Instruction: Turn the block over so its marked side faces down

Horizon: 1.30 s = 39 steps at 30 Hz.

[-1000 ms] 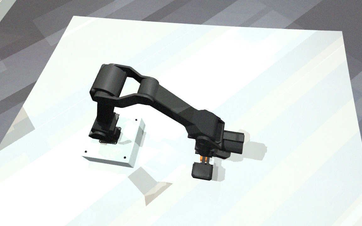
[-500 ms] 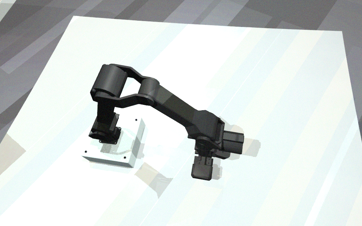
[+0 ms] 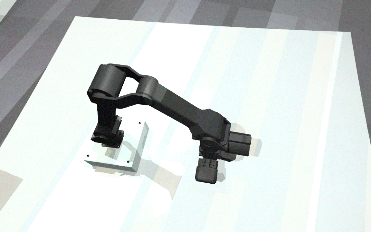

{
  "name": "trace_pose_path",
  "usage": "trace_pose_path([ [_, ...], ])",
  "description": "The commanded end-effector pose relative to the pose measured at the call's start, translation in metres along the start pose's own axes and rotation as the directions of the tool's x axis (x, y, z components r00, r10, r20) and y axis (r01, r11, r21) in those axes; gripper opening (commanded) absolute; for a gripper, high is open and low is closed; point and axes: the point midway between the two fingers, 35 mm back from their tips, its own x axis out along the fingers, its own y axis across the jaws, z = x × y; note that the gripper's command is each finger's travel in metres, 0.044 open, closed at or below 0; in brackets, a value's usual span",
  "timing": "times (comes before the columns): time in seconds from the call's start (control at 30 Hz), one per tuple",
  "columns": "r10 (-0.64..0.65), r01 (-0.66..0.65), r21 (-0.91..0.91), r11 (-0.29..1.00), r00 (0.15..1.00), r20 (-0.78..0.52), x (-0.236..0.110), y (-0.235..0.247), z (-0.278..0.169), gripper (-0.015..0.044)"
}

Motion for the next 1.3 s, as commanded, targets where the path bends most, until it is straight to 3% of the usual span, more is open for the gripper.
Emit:
trace_pose_path([
  [0.0, -0.004, 0.004, 0.000, 1.000, 1.000, 0.011, -0.011, -0.001, 0.002, 0.0000],
  [0.53, -0.003, 0.003, 0.001, 1.000, 0.970, 0.244, 0.000, -0.001, 0.004, 0.0000],
  [1.07, -0.003, 0.004, 0.000, 1.000, 0.875, 0.483, 0.000, -0.001, -0.002, 0.0000],
  [1.27, -0.004, 0.004, 0.000, 1.000, 0.864, 0.504, 0.000, -0.001, -0.003, 0.0000],
])
